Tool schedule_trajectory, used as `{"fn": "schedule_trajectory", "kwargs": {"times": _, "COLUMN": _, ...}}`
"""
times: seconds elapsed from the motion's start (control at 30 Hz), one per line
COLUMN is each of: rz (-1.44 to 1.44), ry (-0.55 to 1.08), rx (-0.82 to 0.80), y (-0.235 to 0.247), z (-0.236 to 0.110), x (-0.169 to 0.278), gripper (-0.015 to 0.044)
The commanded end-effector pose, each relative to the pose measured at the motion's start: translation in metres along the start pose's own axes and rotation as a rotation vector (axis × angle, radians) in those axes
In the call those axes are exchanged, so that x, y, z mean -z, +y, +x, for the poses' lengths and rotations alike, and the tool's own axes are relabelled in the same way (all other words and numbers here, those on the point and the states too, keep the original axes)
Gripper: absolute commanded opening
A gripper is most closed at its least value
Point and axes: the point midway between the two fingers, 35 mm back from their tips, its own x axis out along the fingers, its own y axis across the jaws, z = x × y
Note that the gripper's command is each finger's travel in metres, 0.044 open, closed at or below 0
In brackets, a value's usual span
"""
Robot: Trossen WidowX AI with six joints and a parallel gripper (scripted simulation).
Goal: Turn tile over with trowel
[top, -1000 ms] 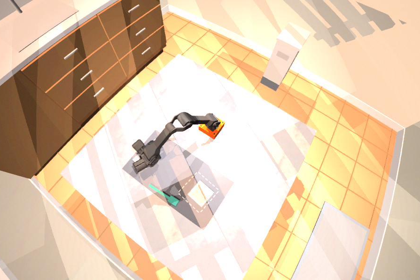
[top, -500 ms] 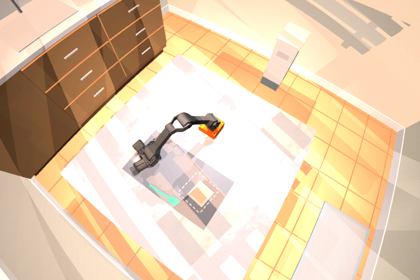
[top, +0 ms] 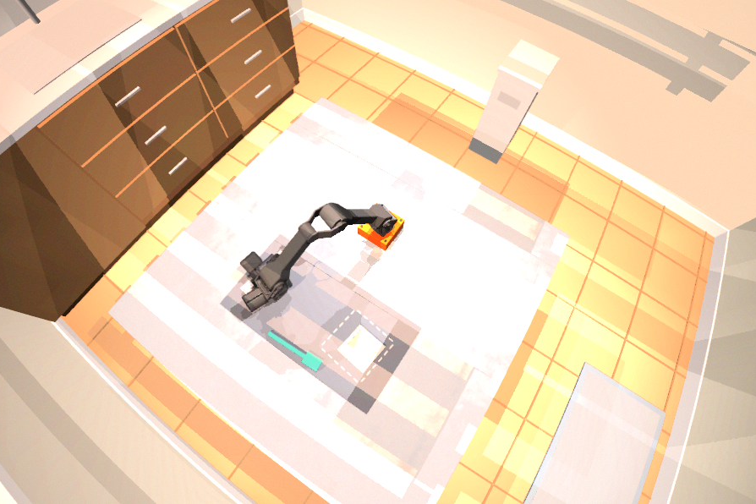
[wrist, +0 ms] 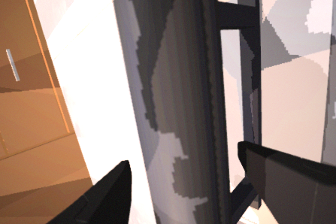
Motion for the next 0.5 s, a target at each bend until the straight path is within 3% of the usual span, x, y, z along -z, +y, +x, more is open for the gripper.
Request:
{"fn": "schedule_trajectory", "kwargs": {"times": 0.0, "rz": 0.008, "ry": 0.02, "rx": -0.003, "y": 0.001, "z": -0.033, "x": 0.005, "gripper": 0.03}}
{"fn": "schedule_trajectory", "kwargs": {"times": 0.27, "rz": 0.006, "ry": 0.021, "rx": -0.002, "y": 0.007, "z": -0.059, "x": 0.0, "gripper": 0.03}}
{"fn": "schedule_trajectory", "kwargs": {"times": 0.47, "rz": -0.004, "ry": 0.021, "rx": 0.004, "y": 0.054, "z": -0.118, "x": -0.049, "gripper": 0.03}}
